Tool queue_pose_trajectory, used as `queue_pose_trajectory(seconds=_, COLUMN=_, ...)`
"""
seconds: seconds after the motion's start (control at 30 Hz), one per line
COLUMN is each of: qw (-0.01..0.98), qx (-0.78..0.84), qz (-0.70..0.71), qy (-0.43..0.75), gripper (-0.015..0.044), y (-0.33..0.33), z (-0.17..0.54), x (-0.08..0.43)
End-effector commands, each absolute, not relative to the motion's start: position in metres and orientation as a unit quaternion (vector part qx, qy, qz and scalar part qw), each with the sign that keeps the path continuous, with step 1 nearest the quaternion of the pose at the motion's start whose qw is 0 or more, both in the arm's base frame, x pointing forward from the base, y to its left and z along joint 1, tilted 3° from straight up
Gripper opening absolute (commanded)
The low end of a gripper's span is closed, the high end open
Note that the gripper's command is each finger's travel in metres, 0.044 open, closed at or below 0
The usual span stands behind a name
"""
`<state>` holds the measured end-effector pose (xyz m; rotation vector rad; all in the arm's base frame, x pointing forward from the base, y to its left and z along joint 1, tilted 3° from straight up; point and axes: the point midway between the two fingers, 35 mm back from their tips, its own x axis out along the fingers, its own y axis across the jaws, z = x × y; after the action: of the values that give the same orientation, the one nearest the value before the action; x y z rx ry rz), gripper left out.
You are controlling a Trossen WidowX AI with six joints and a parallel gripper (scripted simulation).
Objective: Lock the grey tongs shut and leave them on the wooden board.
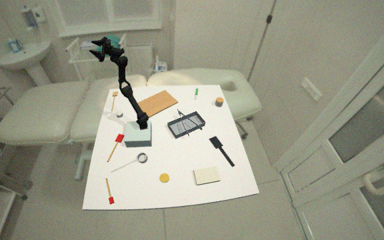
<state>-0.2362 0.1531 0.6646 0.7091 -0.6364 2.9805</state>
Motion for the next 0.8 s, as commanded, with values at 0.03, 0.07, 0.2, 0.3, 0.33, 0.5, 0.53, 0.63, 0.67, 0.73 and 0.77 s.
queue_pose_trajectory(seconds=0.03, qw=0.006, qx=0.229, qz=0.952, qy=-0.204, gripper=0.044, y=0.152, z=0.666, x=-0.235)
queue_pose_trajectory(seconds=0.07, qw=0.007, qx=0.233, qz=0.95, qy=-0.207, gripper=0.044, y=0.148, z=0.668, x=-0.233)
queue_pose_trajectory(seconds=0.2, qw=0.003, qx=0.249, qz=0.946, qy=-0.208, gripper=0.044, y=0.136, z=0.674, x=-0.227)
queue_pose_trajectory(seconds=0.3, qw=0.003, qx=0.272, qz=0.937, qy=-0.221, gripper=0.044, y=0.121, z=0.684, x=-0.218)
queue_pose_trajectory(seconds=0.33, qw=0.0, qx=0.281, qz=0.934, qy=-0.221, gripper=0.044, y=0.114, z=0.688, x=-0.214)
queue_pose_trajectory(seconds=0.5, qw=-0.012, qx=0.32, qz=0.918, qy=-0.234, gripper=0.044, y=0.084, z=0.702, x=-0.196)
queue_pose_trajectory(seconds=0.53, qw=-0.015, qx=0.328, qz=0.914, qy=-0.238, gripper=0.044, y=0.078, z=0.705, x=-0.192)
queue_pose_trajectory(seconds=0.63, qw=-0.03, qx=0.365, qz=0.897, qy=-0.249, gripper=0.044, y=0.049, z=0.716, x=-0.173)
queue_pose_trajectory(seconds=0.67, qw=-0.035, qx=0.379, qz=0.888, qy=-0.257, gripper=0.044, y=0.039, z=0.72, x=-0.166)
queue_pose_trajectory(seconds=0.73, qw=-0.05, qx=0.41, qz=0.871, qy=-0.267, gripper=0.044, y=0.015, z=0.728, x=-0.148)
queue_pose_trajectory(seconds=0.77, qw=-0.058, qx=0.426, qz=0.86, qy=-0.273, gripper=0.044, y=0.002, z=0.731, x=-0.138)
